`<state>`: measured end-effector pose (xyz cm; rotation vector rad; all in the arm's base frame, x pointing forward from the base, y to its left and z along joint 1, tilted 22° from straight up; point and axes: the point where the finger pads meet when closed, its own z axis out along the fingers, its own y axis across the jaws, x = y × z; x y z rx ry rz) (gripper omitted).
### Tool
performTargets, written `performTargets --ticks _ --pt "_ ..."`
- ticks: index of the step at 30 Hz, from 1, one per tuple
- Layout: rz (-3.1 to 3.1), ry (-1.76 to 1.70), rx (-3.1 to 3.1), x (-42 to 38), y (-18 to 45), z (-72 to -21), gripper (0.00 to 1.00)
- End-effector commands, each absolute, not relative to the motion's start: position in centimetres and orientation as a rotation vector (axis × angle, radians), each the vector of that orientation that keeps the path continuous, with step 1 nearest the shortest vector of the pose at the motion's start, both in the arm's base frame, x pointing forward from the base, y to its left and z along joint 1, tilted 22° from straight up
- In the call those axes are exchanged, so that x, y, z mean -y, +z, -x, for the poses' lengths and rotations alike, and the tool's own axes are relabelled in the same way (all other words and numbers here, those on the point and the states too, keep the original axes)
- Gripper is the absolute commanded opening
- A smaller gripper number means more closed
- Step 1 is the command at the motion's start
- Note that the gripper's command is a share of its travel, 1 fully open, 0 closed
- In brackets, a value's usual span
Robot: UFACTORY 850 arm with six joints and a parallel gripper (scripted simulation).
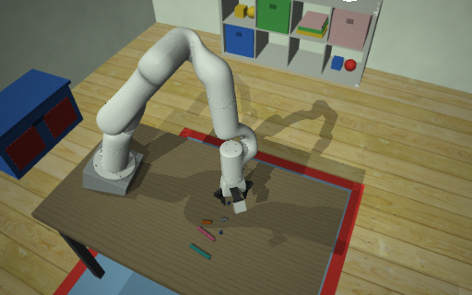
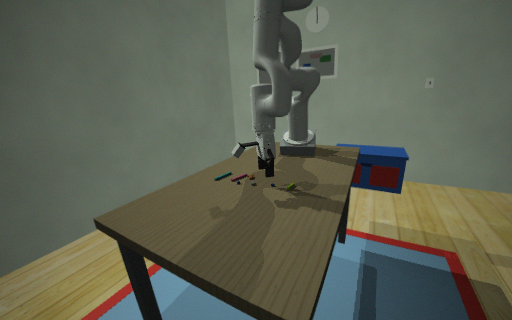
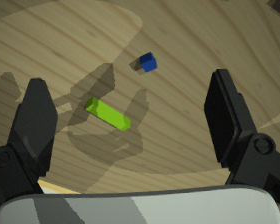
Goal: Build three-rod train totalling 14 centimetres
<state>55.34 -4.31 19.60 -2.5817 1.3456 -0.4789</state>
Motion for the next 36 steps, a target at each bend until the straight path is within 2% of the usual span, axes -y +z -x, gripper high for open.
performTargets --ticks 1,14,25,36 --pt "2.581 -0.481 -1.345 4.3 19.7 -55.4 1.0" --pt "2.225 -0.372 -1.828 8.5 18.7 -52.0 1.0" --pt "1.558 -0.219 -2.374 13.4 17.6 -46.9 1.0" --pt "0.915 -0.101 -2.656 16.7 16.8 -42.8 1.0"
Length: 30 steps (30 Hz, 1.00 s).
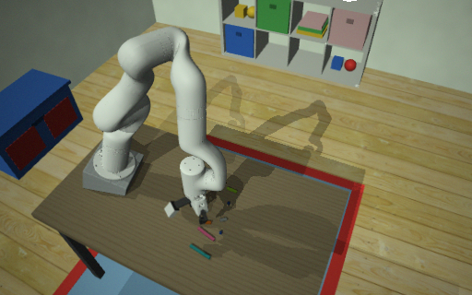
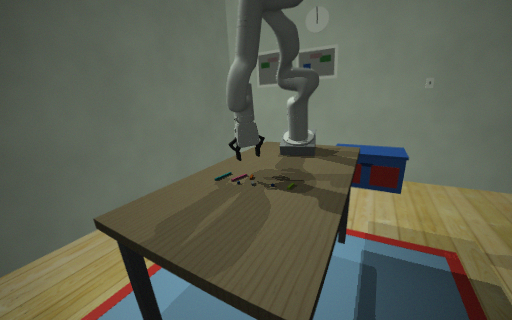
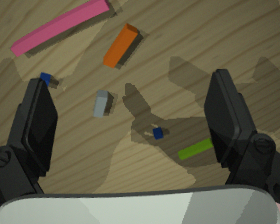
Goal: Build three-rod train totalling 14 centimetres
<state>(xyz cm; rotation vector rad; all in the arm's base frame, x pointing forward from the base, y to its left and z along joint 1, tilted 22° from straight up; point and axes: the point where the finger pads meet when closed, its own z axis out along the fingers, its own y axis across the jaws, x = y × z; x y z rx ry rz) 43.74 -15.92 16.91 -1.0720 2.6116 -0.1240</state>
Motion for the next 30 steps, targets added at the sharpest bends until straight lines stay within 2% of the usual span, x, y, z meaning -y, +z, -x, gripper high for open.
performTargets --ticks 1,18,30 --pt "0.845 -0.09 -2.676 17.0 16.8 -42.4 1.0" --pt "-0.222 0.069 -2.757 21.0 15.9 -36.2 1.0" --pt "-0.243 0.071 -2.754 21.1 15.8 -36.1 1.0"
